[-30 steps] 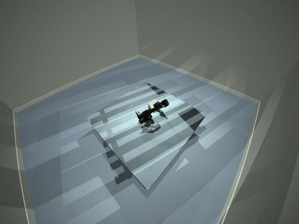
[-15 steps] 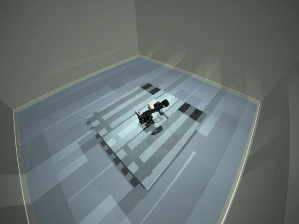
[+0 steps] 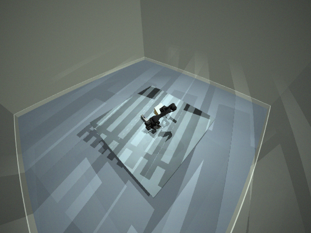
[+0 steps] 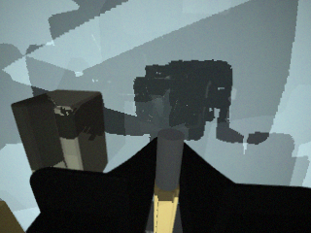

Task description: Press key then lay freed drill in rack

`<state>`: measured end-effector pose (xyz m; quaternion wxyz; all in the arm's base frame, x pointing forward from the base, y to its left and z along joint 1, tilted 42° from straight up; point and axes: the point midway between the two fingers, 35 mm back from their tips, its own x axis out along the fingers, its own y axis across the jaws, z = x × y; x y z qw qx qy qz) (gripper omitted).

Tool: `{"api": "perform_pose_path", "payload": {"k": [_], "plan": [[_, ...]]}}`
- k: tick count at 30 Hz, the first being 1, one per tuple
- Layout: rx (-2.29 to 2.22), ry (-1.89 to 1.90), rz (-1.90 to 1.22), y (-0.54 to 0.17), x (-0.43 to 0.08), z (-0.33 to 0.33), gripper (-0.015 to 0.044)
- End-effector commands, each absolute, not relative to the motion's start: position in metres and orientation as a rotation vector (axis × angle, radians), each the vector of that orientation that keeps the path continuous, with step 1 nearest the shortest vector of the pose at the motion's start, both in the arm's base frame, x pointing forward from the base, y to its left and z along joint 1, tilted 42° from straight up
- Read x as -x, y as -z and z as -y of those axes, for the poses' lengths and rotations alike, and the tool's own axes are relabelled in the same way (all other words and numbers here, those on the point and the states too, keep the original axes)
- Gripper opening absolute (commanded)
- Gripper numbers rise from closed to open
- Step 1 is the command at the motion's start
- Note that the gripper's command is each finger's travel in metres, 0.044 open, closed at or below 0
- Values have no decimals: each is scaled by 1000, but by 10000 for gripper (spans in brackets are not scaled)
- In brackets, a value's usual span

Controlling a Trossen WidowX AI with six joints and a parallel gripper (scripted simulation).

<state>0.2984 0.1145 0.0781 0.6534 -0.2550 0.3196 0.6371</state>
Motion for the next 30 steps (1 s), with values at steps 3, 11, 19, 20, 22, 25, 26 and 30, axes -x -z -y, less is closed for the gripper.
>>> {"api": "perform_pose_path", "payload": {"k": [3,11,19,20,22,25,26,30], "plan": [[581,-1440,-717,-88,-300,-121,0],[581,-1440,-716,-97,-301,-129,0],[581,-1440,-715,-104,-302,-136,0],[581,-1440,-715,-105,-302,-137,0],[581,-1440,-715,-108,-303,-140,0],[581,-1440,-715,-106,-302,-137,0],[581,-1440,-716,-106,-302,-136,0],[581,-1440,-716,-107,-301,-135,0]]}}
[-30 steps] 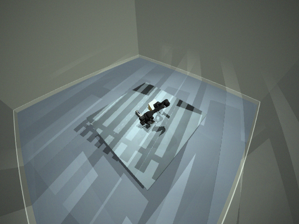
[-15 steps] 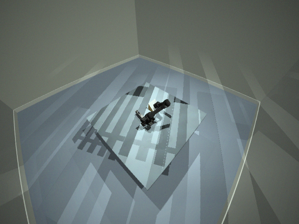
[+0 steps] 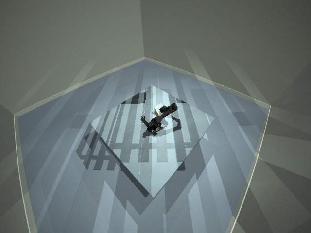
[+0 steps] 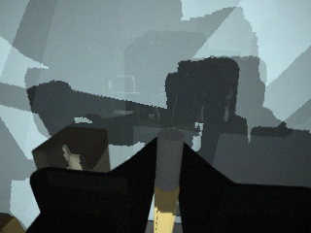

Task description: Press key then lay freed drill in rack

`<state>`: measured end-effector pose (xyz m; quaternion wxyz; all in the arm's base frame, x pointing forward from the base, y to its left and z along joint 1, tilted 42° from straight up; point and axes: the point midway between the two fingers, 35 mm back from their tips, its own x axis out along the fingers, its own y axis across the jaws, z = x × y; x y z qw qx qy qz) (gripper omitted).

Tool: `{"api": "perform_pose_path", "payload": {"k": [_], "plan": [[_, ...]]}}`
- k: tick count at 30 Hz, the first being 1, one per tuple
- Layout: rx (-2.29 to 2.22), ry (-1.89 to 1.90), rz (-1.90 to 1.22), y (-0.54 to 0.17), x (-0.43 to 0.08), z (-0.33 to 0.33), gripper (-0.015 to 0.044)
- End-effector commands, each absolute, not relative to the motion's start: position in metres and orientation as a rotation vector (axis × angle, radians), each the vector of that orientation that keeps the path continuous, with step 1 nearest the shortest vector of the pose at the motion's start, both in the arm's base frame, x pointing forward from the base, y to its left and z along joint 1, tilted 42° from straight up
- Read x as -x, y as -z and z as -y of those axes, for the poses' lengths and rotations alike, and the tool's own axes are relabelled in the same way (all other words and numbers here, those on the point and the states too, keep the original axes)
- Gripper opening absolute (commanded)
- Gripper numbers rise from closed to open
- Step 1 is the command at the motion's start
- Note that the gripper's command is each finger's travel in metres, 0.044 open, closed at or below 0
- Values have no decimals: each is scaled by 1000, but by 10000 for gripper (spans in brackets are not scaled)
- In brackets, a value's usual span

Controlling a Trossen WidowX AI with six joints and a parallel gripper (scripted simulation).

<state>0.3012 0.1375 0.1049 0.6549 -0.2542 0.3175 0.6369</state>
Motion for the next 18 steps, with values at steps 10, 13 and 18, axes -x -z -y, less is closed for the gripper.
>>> {"api": "perform_pose_path", "payload": {"k": [10,13,18], "plan": [[581,-1440,-716,-109,-300,-133,0],[581,-1440,-716,-110,-300,-132,0],[581,-1440,-716,-111,-300,-130,0]]}}
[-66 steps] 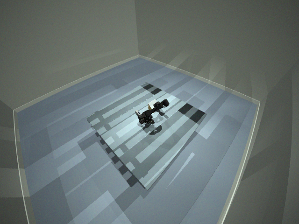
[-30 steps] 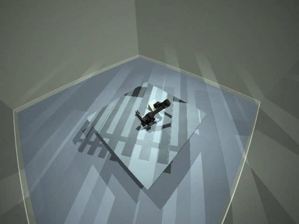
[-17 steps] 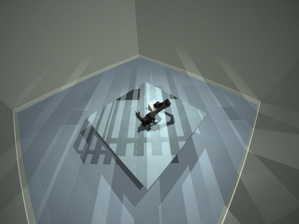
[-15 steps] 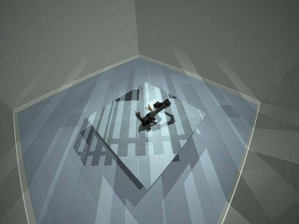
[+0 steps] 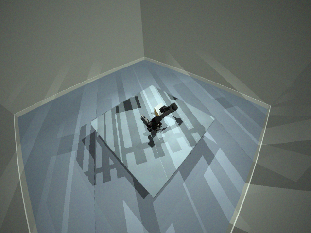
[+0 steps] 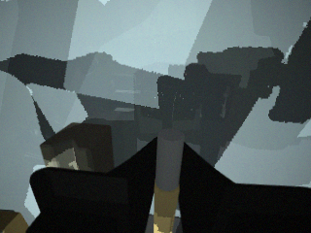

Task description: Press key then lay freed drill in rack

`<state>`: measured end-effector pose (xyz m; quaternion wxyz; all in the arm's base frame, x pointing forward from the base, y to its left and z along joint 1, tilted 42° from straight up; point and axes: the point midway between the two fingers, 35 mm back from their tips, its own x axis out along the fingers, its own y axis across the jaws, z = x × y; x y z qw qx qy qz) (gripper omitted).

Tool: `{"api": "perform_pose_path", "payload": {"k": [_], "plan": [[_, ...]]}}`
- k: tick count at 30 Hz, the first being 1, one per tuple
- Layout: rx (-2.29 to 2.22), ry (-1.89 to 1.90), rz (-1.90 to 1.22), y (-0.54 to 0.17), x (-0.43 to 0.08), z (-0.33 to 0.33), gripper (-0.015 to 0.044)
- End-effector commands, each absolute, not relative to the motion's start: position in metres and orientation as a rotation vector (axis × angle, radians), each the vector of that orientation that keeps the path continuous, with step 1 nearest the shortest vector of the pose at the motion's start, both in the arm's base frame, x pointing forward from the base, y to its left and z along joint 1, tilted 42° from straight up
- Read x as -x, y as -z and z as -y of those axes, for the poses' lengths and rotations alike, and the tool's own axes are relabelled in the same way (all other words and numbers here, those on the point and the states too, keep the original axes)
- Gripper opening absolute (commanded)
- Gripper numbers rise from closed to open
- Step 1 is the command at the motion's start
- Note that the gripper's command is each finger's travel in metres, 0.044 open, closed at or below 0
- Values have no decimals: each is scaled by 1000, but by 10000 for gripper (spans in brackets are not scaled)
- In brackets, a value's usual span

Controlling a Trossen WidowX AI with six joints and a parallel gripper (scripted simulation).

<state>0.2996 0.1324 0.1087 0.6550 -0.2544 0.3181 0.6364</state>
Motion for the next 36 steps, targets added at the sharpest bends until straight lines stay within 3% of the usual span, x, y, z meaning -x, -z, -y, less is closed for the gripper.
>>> {"api": "perform_pose_path", "payload": {"k": [1,36], "plan": [[581,-1440,-716,-111,-300,-130,0],[581,-1439,-717,-120,-299,-120,0]]}}
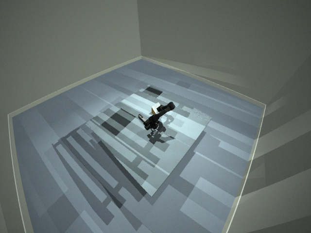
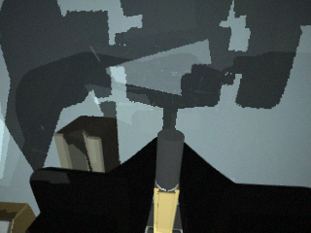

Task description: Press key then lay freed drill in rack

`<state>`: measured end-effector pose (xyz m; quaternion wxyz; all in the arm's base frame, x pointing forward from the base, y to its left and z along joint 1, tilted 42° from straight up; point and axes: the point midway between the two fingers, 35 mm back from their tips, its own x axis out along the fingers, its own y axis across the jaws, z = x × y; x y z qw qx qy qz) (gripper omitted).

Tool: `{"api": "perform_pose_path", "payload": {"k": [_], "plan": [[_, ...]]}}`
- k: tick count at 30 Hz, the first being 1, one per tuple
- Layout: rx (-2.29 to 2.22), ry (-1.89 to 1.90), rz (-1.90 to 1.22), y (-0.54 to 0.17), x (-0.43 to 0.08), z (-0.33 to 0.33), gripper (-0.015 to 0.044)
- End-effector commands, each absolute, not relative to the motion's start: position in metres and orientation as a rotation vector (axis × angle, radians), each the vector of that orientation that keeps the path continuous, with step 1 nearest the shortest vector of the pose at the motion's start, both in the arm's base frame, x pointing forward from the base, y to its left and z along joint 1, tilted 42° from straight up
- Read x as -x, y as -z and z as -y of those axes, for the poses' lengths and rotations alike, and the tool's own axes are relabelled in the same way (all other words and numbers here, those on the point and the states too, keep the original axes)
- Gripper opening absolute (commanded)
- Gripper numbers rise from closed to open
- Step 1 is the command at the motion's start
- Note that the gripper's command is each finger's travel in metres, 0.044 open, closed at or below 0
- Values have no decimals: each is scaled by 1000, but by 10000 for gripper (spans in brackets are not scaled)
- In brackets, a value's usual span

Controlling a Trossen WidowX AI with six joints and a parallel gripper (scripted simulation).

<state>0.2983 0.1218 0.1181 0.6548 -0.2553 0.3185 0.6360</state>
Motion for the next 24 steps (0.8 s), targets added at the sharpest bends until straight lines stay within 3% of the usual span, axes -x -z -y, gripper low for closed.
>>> {"api": "perform_pose_path", "payload": {"k": [1,24], "plan": [[581,-1439,-717,-120,-299,-120,0],[582,-1439,-717,-127,-299,-113,0]]}}
